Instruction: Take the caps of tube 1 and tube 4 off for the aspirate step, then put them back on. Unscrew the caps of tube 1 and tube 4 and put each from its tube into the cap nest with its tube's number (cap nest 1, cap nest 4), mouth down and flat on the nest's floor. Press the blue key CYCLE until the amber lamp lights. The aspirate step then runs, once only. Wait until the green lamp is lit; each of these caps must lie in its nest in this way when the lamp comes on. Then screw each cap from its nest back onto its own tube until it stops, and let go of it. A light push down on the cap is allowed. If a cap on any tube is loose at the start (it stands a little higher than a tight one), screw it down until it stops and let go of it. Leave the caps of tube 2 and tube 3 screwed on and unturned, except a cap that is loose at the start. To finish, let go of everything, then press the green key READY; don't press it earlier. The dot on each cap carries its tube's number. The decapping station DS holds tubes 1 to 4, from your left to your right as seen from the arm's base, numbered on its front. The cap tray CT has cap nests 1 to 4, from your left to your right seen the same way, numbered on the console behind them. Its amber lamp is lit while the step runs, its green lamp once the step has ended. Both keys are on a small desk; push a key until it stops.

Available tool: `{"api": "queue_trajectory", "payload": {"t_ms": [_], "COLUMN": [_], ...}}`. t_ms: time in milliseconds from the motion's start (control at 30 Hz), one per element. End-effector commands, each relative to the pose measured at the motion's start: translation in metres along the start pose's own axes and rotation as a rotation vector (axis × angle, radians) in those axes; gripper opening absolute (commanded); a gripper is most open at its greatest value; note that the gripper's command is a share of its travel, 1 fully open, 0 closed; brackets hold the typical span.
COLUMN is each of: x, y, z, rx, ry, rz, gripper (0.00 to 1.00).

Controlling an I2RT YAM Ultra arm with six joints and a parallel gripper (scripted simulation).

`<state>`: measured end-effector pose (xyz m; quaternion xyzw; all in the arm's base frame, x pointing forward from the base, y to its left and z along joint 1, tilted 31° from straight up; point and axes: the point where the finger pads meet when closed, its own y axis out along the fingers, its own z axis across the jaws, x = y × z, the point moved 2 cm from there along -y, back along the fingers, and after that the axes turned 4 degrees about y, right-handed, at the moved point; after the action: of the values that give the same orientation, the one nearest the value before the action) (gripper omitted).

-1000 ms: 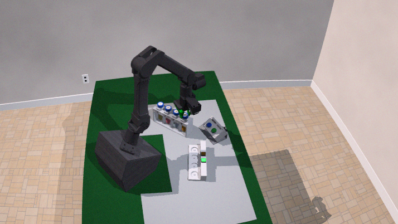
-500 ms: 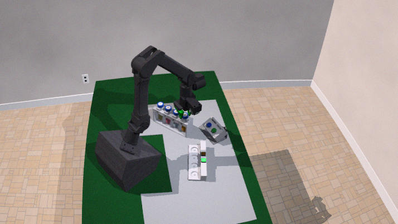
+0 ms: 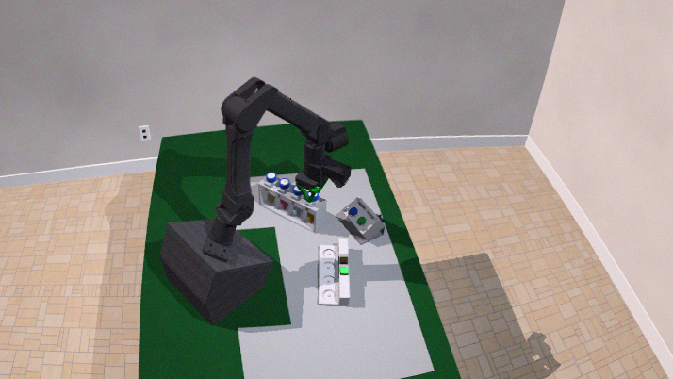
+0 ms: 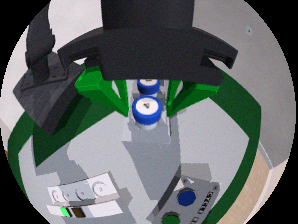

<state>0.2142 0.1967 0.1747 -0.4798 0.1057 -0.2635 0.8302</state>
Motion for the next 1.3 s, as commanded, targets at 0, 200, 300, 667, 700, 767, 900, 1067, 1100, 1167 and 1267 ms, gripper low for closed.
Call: {"api": "queue_trajectory", "payload": {"t_ms": [0, 200, 300, 667, 700, 767, 900, 1067, 1100, 1167, 1267], "x": [0.0004, 0.0006, 0.0007, 0.0007, 0.0007, 0.0007, 0.0007, 0.0007, 0.0007, 0.0007, 0.0008], "y": [-0.0029, -0.0029, -0.0029, -0.0029, -0.0029, -0.0029, -0.0029, -0.0029, -0.0029, -0.0029, -0.0029], "z": [0.0007, 0.0004, 0.0003, 0.0003, 0.0003, 0.0003, 0.0004, 0.0006, 0.0006, 0.0006, 0.0007], "rx": [0.005, 0.004, 0.004, 0.003, 0.003, 0.003, 0.003, 0.003, 0.003, 0.002, 0.002], "ry": [-0.127, -0.367, -0.487, -0.847, -0.887, -0.967, -1.127, -1.327, -1.327, -1.367, -1.487], "rz": [-0.003, -0.003, -0.004, -0.004, -0.004, -0.005, -0.005, -0.005, -0.005, -0.005, -0.006], "gripper": [0.49, 0.49, 0.49, 0.49, 0.49, 0.49, 0.49, 0.49, 0.49, 0.49, 0.49]}}
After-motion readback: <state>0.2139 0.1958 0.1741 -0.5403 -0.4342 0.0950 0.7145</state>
